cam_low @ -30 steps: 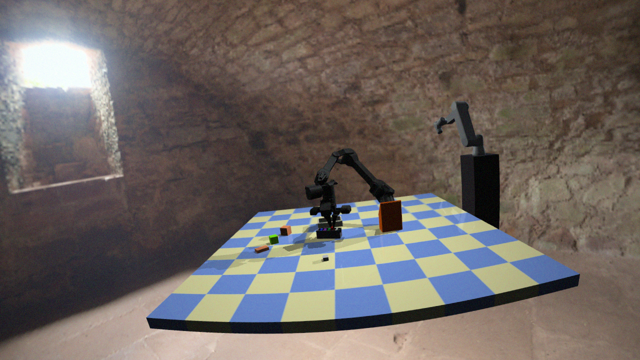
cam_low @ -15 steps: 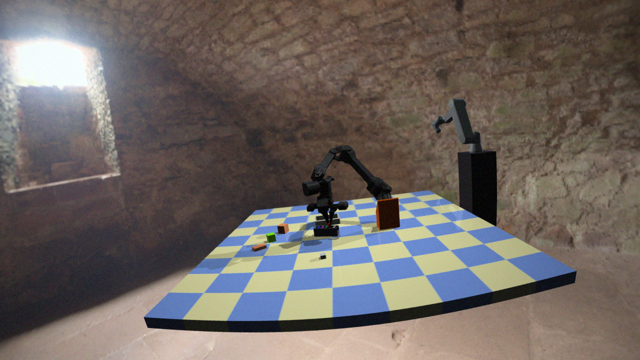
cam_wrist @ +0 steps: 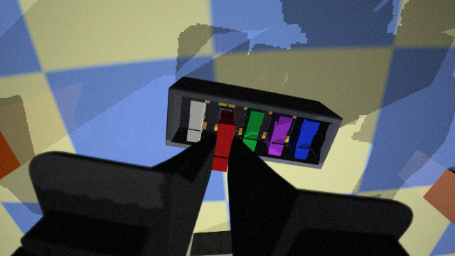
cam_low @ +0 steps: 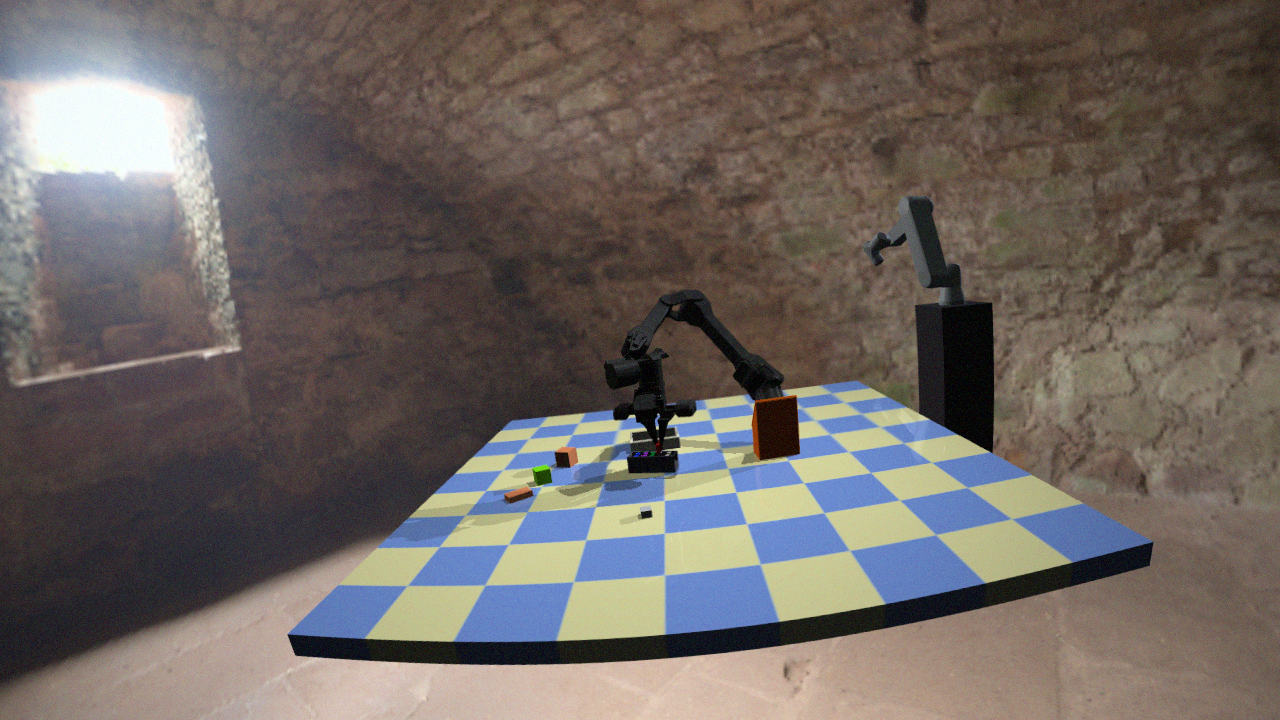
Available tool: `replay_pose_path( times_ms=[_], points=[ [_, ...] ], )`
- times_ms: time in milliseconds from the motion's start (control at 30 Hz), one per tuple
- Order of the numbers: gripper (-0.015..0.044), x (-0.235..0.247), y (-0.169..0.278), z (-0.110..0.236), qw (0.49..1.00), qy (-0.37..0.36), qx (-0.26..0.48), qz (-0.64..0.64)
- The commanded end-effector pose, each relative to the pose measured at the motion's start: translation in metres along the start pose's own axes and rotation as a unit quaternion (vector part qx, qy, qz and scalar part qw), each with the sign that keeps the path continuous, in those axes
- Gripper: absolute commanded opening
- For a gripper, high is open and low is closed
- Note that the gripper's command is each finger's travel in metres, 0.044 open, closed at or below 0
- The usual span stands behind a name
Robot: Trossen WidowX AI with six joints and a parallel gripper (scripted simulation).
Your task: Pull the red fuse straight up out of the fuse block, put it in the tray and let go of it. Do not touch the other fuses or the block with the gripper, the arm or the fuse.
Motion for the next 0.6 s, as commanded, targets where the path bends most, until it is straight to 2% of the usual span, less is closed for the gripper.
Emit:
replay_pose_path(
  times_ms=[0, 567],
  points=[
    [0.0000, -0.0007, -0.0003, 0.0025, 1.000, 0.000, -0.002, -0.003],
    [0.0000, -0.0003, 0.0000, 0.0111, 1.000, 0.000, -0.001, -0.003]
  ],
)
Point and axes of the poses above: the point midway between the two fingers, 35 mm back from their tips, its own z axis back along the fingers, its own x axis across the jaws, y = z × x, the point moved 1 cm from there along z, back along the fingers, and after that the axes turned 6 degrees about z, right-handed, at the moved point
